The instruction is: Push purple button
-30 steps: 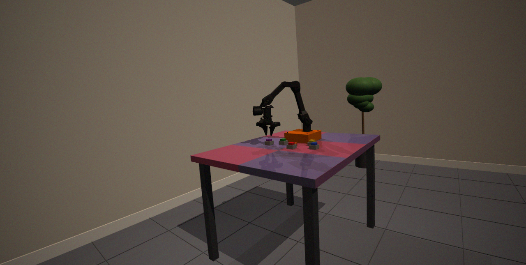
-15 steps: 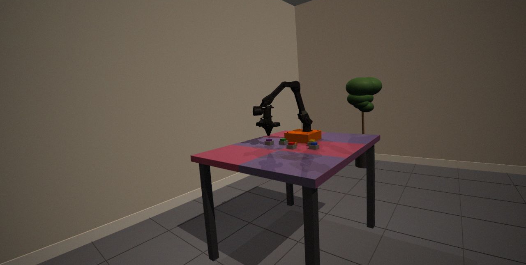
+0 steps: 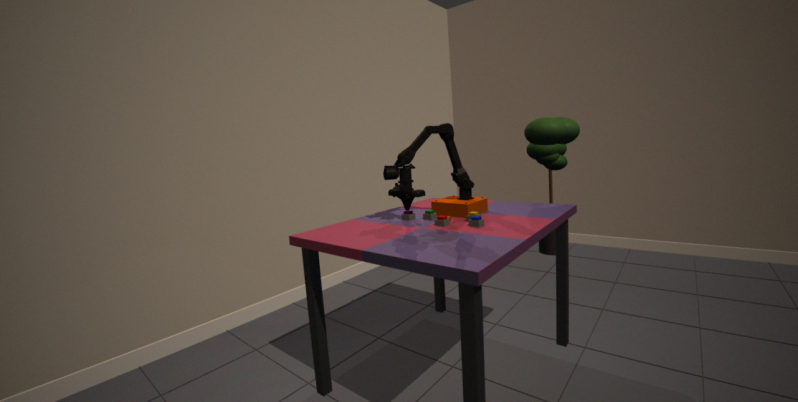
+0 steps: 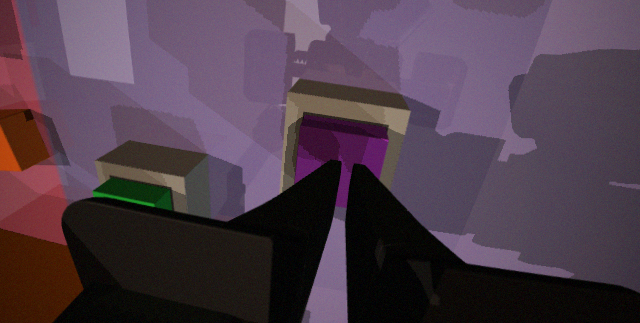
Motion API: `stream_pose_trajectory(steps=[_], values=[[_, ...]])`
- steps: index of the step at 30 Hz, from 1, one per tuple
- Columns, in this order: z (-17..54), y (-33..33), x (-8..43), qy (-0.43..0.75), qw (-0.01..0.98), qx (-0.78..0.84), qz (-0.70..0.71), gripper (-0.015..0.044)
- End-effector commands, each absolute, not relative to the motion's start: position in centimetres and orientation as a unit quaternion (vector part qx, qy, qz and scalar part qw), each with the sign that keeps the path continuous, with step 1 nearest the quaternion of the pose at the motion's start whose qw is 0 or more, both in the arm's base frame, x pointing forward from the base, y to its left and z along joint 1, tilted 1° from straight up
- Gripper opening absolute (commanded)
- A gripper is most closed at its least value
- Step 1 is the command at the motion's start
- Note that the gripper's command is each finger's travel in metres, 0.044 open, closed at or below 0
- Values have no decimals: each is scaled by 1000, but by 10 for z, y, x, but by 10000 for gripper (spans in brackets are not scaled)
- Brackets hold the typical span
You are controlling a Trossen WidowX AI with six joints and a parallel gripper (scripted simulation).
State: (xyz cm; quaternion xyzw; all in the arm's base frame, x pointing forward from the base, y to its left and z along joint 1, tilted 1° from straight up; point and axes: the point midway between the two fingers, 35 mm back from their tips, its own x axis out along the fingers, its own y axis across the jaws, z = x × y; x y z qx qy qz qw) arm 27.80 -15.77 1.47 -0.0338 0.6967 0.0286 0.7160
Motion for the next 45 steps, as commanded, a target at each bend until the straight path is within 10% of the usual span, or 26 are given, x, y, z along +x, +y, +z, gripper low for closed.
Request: stream_pose_trajectory(steps=[1,33,45], values=[[5,-155,276,699,714,-29,31,20],[36,-156,275,699,714,-29,31,20],[64,2,317,697,716,-25,35,335]])
